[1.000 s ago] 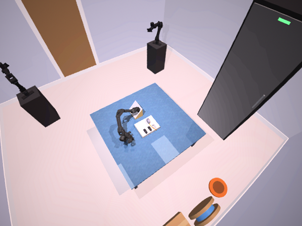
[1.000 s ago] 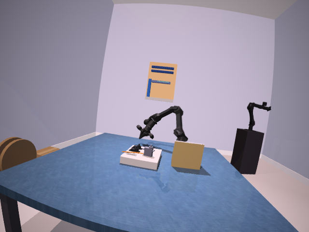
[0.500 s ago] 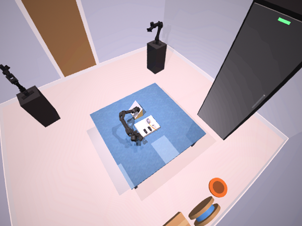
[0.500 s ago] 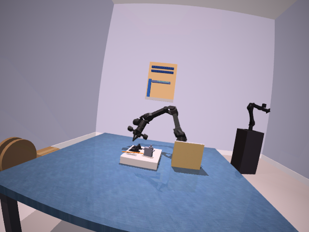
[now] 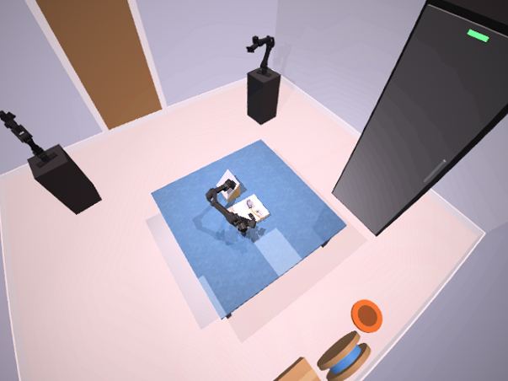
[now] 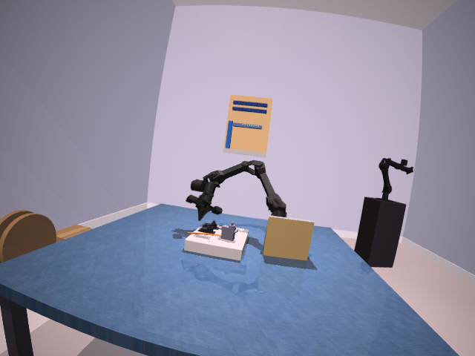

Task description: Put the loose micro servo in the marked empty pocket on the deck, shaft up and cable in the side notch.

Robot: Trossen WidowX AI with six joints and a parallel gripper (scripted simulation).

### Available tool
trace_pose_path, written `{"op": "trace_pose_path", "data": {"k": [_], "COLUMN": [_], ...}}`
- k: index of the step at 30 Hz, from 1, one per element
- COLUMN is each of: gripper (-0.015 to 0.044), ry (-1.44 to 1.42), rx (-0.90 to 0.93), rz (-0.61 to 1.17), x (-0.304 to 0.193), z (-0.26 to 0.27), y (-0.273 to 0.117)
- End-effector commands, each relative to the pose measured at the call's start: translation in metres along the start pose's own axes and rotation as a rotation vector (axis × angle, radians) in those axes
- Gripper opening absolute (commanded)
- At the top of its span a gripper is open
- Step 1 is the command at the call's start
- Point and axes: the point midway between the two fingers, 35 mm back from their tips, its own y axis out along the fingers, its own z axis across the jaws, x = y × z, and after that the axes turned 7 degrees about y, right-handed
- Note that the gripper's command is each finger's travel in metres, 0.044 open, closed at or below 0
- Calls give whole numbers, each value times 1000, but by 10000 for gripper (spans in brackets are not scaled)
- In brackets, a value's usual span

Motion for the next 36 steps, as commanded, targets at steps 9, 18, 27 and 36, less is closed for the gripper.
{"op": "trace_pose_path", "data": {"k": [9,18,27,36], "gripper": [0,0,0,0], "ry": [-308,-564,-826,-986], "rx": [-178,-308,-430,-500], "rz": [-31,-96,-190,-262], "x": [-73,-126,-172,-196], "z": [8,4,-7,-16], "y": [35,54,68,75]}}
